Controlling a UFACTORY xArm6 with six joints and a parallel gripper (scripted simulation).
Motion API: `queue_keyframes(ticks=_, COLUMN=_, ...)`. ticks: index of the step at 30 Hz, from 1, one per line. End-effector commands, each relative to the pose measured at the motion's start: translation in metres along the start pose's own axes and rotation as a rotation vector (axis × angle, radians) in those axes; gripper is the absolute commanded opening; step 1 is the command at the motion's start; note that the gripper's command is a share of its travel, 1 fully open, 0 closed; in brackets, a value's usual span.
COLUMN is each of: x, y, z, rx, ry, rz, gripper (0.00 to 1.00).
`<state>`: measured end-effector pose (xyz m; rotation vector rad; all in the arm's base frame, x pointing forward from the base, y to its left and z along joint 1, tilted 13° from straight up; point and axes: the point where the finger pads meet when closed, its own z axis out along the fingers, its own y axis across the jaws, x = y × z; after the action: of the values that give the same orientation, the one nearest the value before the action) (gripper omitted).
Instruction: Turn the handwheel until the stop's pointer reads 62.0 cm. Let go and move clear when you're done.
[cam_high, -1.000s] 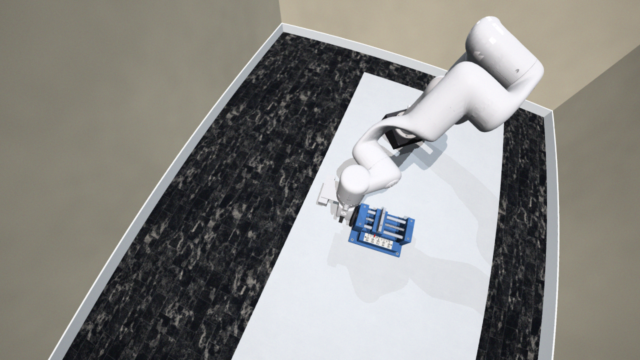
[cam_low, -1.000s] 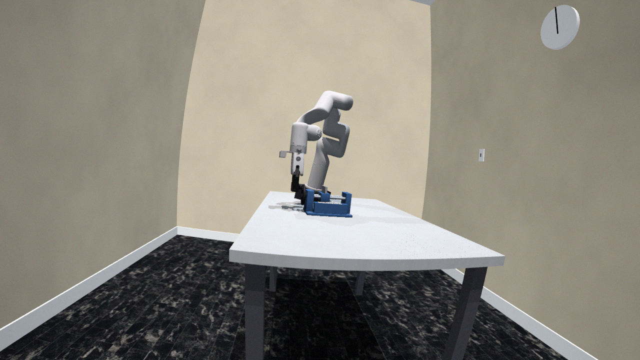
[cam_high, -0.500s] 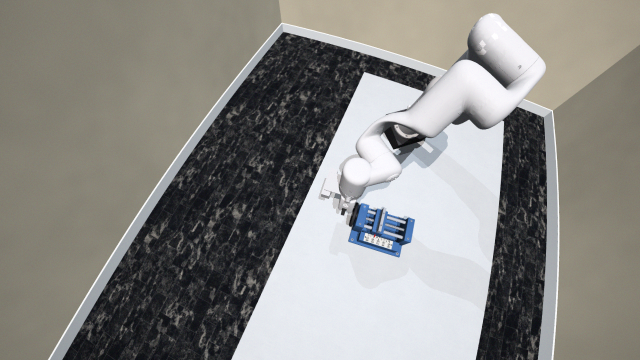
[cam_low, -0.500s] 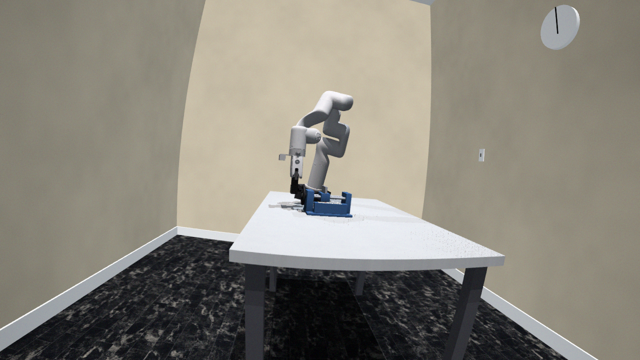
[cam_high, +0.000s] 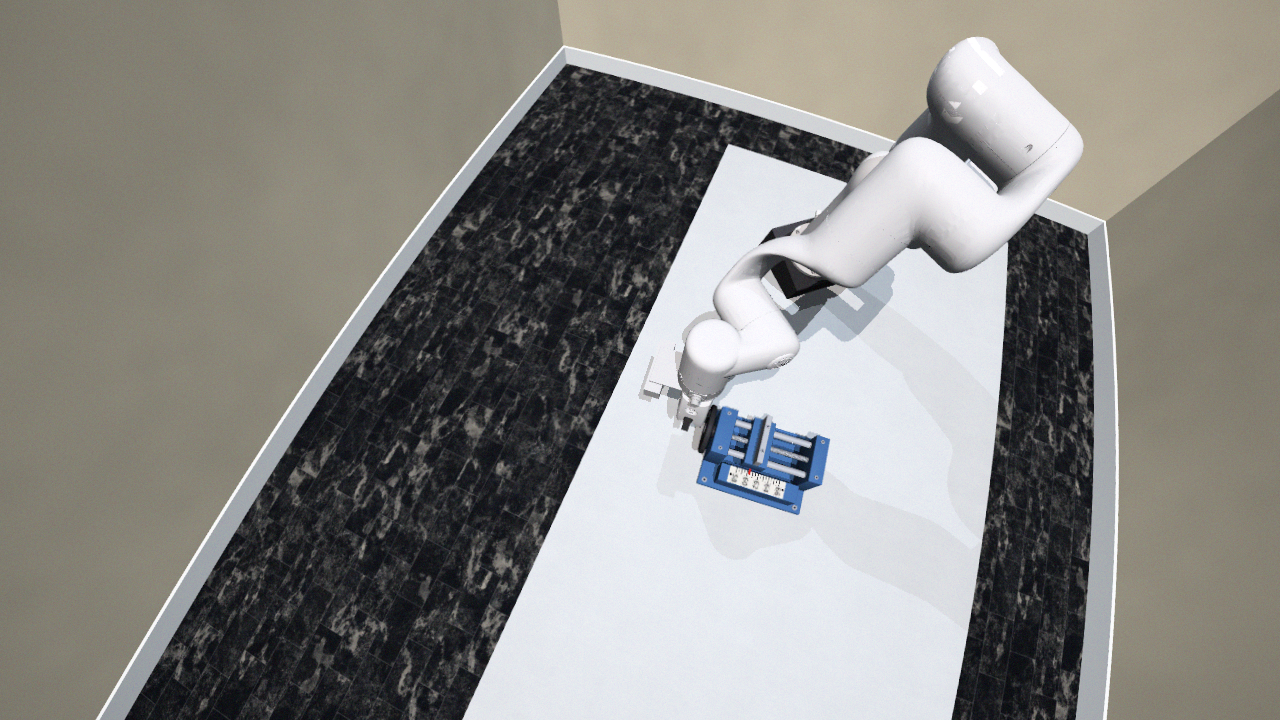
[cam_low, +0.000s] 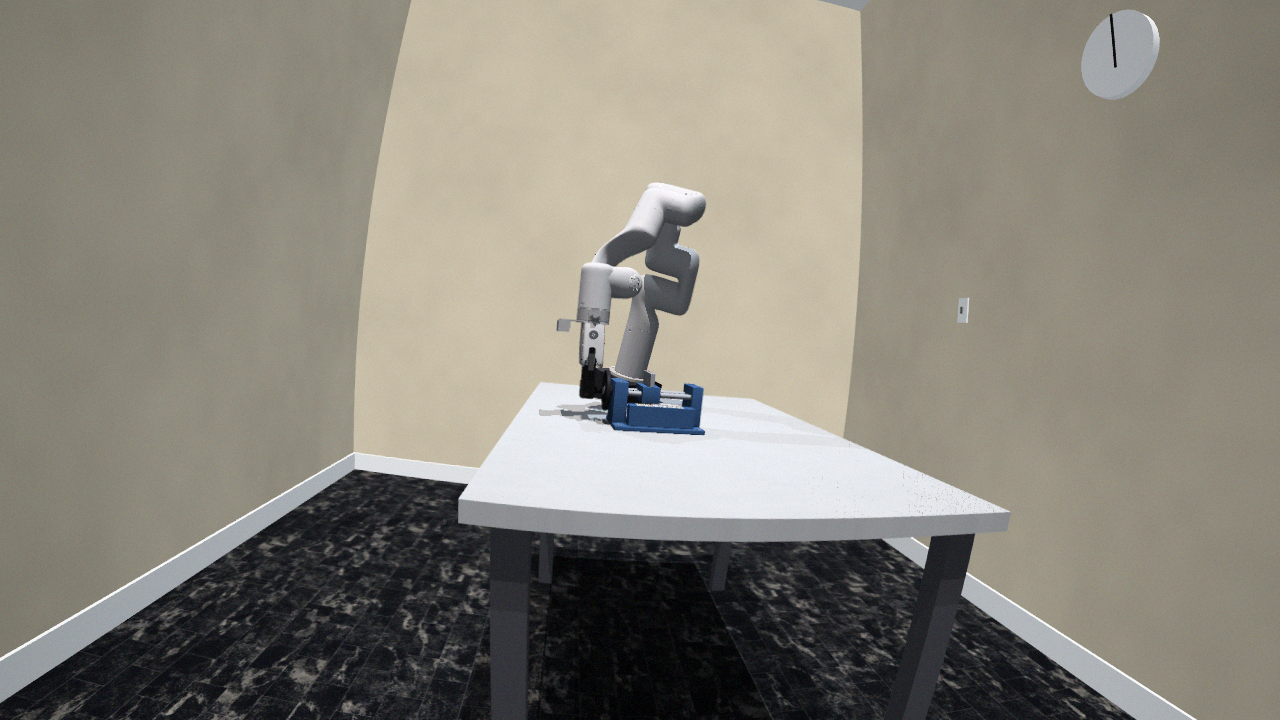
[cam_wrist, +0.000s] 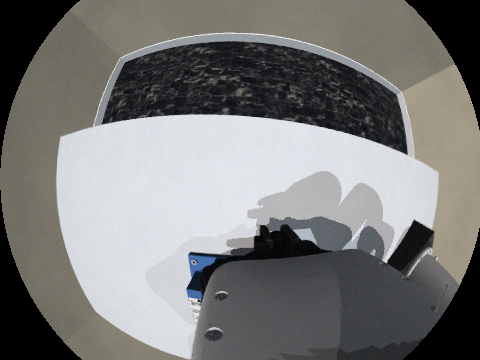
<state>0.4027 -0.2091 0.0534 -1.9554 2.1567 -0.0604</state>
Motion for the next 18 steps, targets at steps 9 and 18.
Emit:
queue_keyframes(ticks=9, x=0.0, y=-0.008, z=0.016, rx=0.002, ry=0.0, rz=0.0, gripper=0.06)
queue_keyframes(ticks=18, x=0.0, y=-0.017, z=0.022, rx=0.002, ry=0.0, rz=0.0, gripper=0.06)
